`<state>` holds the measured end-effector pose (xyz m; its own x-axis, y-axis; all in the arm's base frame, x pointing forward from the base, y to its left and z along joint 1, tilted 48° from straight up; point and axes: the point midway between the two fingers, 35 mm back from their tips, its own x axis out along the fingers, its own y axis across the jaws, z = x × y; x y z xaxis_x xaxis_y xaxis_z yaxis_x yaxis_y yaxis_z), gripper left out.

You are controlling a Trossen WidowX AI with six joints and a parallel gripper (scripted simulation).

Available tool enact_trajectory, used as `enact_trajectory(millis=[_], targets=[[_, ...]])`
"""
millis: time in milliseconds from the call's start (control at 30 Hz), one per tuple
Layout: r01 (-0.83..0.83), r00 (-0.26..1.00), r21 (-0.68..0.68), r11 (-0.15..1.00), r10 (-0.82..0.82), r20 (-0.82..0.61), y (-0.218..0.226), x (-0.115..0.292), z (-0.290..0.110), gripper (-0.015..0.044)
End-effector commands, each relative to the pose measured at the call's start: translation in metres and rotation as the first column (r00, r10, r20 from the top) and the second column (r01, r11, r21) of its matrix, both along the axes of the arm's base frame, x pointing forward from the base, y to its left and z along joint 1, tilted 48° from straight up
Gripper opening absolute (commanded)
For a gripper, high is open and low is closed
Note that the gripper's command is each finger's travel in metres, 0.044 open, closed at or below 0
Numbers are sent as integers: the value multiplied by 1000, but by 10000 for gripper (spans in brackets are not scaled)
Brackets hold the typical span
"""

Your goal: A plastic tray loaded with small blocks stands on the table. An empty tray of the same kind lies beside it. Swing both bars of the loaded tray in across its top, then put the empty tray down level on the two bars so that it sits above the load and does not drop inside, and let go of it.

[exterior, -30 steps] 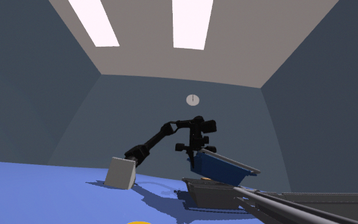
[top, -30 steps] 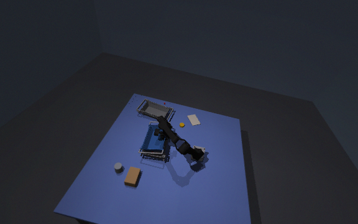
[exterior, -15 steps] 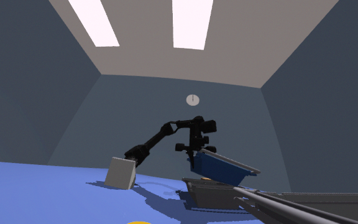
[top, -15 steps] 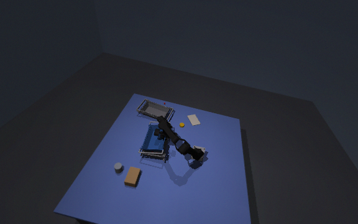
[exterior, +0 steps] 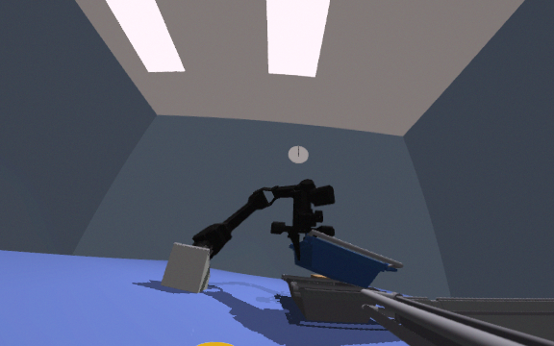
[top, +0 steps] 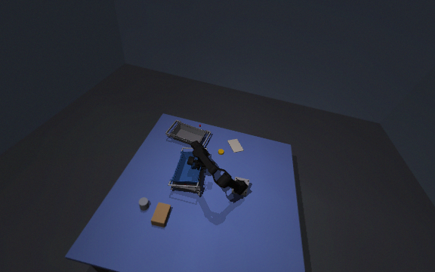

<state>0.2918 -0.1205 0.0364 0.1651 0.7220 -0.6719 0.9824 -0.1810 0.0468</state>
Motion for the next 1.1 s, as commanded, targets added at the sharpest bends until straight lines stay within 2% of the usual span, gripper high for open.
enact_trajectory(millis=[0, 1067], targets=[[-16, 1000, 4, 1000, 16, -20, 8, -4, -4, 0], [-21, 999, 5, 1000, 21, -25, 12, -5, -5, 0]])
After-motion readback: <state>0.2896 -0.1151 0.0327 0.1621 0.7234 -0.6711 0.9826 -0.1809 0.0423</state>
